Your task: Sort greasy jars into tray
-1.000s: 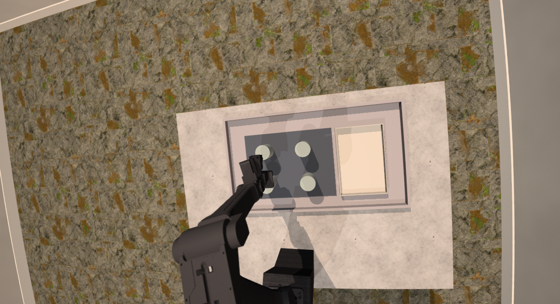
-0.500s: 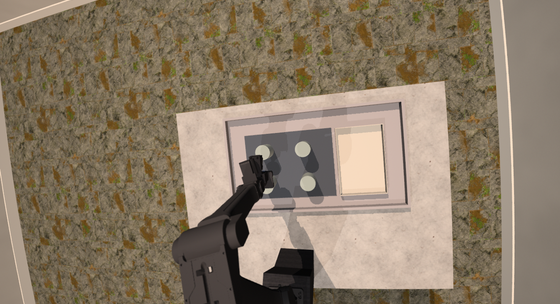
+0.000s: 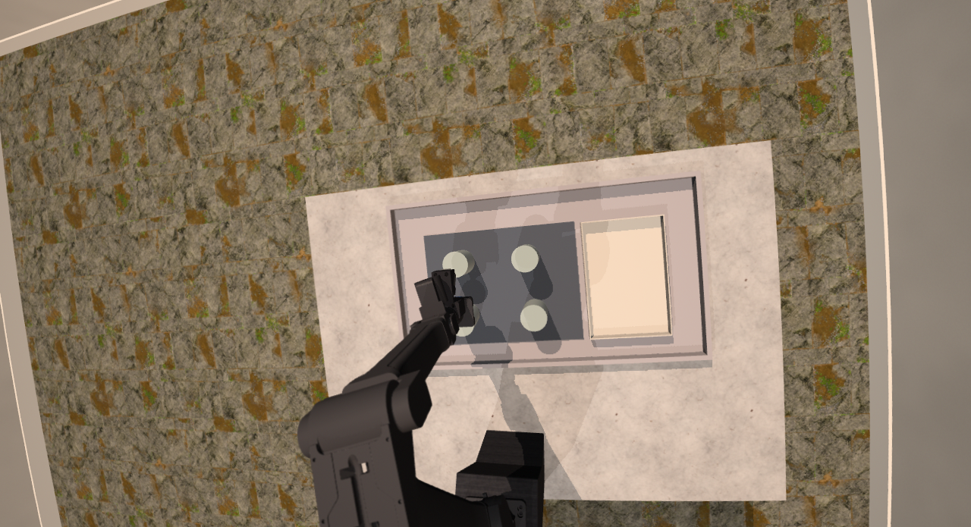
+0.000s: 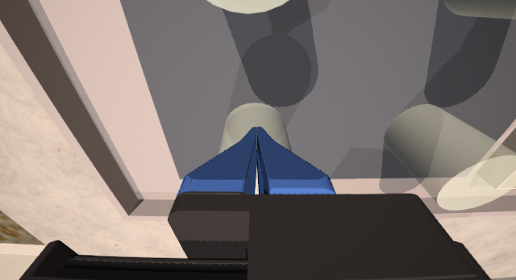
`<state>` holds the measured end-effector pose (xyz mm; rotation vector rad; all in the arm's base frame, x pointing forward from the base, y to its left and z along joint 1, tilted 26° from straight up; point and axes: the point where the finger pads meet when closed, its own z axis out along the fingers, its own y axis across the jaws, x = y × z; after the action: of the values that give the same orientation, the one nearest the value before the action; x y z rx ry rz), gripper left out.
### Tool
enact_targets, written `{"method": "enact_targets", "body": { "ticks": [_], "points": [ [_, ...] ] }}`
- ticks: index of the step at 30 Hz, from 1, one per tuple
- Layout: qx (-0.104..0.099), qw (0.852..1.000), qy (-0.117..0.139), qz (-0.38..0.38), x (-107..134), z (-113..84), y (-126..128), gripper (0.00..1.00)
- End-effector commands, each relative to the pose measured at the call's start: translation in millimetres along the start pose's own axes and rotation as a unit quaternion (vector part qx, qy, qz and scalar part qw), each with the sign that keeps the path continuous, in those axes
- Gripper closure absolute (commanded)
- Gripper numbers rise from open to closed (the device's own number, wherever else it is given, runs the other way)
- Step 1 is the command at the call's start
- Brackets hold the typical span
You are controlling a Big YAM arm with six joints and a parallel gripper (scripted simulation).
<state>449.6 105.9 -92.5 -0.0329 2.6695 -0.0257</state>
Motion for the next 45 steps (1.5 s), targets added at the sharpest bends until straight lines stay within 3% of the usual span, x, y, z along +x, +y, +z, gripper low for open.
{"method": "enact_targets", "body": {
  "ticks": [1, 13, 35, 45],
  "points": [
    [0.000, 1.000, 0.011, -0.004, 17, -1.5, 3, 1.00],
    [0.000, 1.000, 0.011, -0.004, 18, -1.6, 3, 1.00],
    [0.000, 1.000, 0.011, -0.004, -34, -0.4, 3, 1.00],
    [0.000, 1.000, 0.011, -0.004, -41, -0.2, 3, 1.00]
  ]
}}
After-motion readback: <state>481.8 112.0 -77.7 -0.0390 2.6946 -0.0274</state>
